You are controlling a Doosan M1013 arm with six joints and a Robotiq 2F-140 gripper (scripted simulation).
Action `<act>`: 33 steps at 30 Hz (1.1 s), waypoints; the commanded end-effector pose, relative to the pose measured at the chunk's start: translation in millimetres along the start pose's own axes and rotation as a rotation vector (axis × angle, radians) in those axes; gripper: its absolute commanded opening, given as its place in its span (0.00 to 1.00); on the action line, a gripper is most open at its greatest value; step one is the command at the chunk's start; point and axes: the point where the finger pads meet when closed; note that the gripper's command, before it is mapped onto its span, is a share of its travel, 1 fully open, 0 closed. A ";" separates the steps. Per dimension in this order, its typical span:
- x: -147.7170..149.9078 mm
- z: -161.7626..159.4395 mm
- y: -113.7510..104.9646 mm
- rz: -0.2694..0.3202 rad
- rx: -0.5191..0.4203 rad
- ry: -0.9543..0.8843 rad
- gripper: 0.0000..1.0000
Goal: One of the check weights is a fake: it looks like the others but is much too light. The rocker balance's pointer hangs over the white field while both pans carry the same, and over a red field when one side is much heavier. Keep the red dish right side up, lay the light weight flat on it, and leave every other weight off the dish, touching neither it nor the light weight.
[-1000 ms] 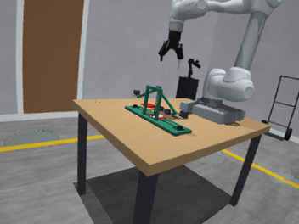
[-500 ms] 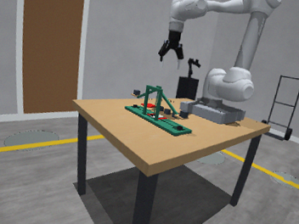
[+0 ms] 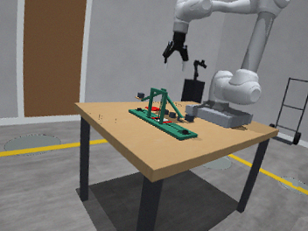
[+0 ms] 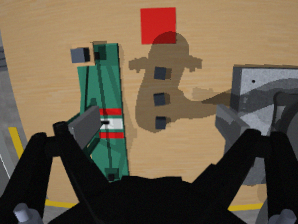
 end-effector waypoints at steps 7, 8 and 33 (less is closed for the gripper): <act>4.3 24.2 0.0 0.000 0.000 0.000 1.00; 5.1 29.1 0.0 0.000 0.000 0.000 1.00; -55.3 94.1 26.9 0.000 0.000 0.000 1.00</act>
Point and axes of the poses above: the point where the finger pads meet when closed, its own y axis out along the fingers, its own x axis across the jaws, z = x × y, and after that the axes turned 10 degrees about -y, right-handed
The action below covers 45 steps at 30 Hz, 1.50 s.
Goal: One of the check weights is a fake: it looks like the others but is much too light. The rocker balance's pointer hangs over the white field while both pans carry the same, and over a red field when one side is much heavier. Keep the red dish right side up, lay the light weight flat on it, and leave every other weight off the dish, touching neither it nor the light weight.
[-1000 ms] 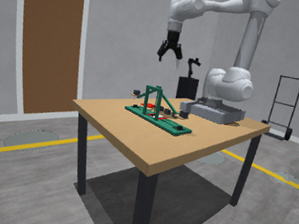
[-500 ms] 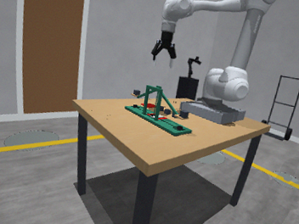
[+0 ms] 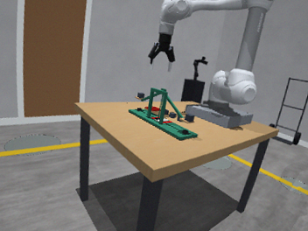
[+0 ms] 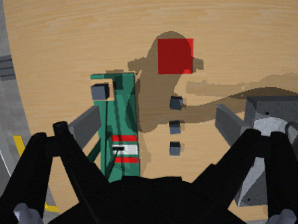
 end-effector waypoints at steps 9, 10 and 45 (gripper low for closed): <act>-118.1 18.9 60.6 -0.001 0.001 0.000 1.00; -124.6 19.1 64.8 -0.001 0.001 0.000 1.00; -125.7 19.2 65.5 -0.001 0.001 0.000 0.35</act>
Point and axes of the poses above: the point where the finger pads meet when closed, its own y axis out along the fingers, its own x axis across the jaws, z = x × y, and after that the axes turned 10 degrees about -y, right-handed
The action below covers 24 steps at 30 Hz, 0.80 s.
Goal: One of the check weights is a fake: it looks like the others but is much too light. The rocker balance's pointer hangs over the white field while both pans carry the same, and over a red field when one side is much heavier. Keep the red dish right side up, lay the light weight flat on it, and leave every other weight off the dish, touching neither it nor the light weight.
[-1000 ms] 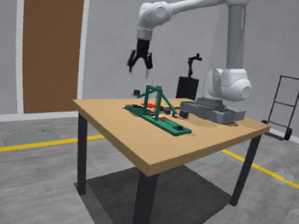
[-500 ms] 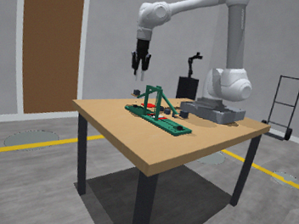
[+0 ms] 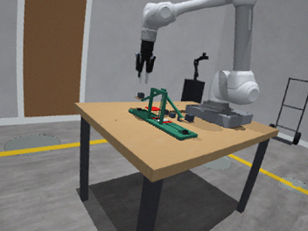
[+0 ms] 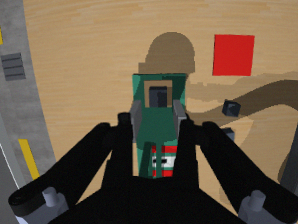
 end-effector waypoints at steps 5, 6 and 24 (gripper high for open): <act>0.0 0.0 0.2 0.000 0.000 0.000 0.35; 0.0 0.0 0.4 0.000 0.000 0.000 0.35; 0.0 0.0 13.6 0.000 0.000 0.000 0.35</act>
Point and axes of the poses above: the point where the finger pads meet when closed, its own y axis out along the fingers, its own x axis across the jaws, z = x × y, and after that the axes turned 10 degrees about -y, right-handed
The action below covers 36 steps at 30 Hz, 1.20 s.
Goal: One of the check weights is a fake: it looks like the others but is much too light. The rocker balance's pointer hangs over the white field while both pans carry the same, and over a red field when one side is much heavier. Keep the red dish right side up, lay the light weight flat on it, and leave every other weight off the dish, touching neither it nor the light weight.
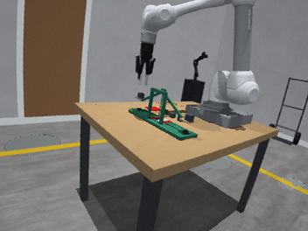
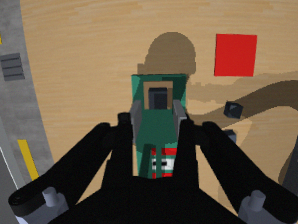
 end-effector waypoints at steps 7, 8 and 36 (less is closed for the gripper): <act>0.0 0.0 9.7 0.000 0.000 0.000 0.35; 0.0 0.0 11.3 0.000 0.000 0.000 0.35; 0.0 0.0 39.8 0.000 0.000 0.000 0.35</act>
Point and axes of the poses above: the point where the finger pads meet when closed, its own y axis out along the fingers, its own x axis across the jaws, z = x × y, and after that the axes turned 10 degrees about -y, right-handed
